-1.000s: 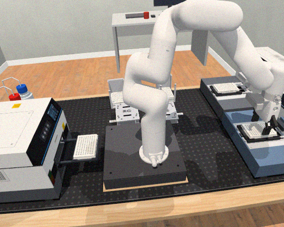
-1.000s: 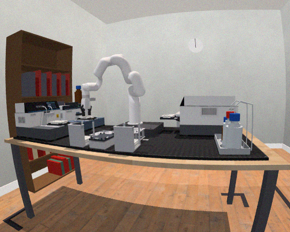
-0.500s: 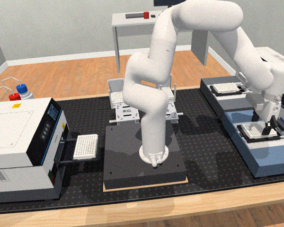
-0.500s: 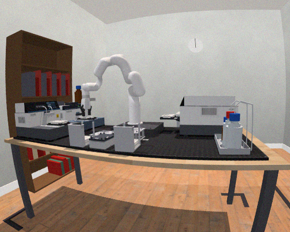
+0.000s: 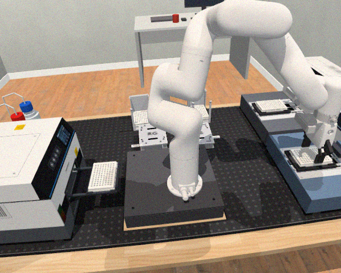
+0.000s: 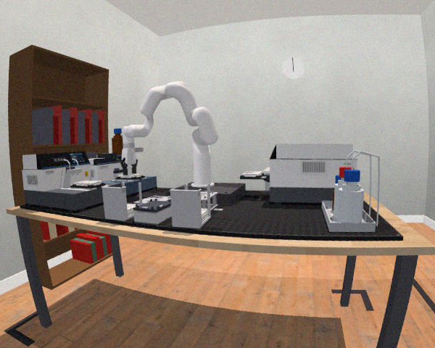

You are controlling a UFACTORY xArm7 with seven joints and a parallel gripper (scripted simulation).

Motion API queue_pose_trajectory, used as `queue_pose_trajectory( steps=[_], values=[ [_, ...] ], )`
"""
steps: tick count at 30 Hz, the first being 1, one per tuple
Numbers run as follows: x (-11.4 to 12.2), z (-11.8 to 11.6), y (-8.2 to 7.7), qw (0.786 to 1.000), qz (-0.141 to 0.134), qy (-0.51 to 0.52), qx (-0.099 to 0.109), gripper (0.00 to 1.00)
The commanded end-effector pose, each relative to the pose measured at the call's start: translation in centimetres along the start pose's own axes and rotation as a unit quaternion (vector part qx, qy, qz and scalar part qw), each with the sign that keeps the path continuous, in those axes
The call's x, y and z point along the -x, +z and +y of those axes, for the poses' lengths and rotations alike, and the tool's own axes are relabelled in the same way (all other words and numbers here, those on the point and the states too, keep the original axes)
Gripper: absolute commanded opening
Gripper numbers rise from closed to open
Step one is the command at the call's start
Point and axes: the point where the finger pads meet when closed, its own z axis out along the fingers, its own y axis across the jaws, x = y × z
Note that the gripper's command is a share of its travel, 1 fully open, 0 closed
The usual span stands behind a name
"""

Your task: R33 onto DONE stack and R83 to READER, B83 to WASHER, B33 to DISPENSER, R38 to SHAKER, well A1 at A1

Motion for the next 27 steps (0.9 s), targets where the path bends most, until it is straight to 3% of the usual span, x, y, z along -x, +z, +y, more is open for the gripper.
queue_pose_trajectory(
  steps=[1,27],
  values=[
    [0.14,0.0,0.01,1.0,-0.002,0.0,0.0,1.0],
    [0.14,0.0,0.67,1.0,-0.002,0.0,0.0,1.0]
  ],
)
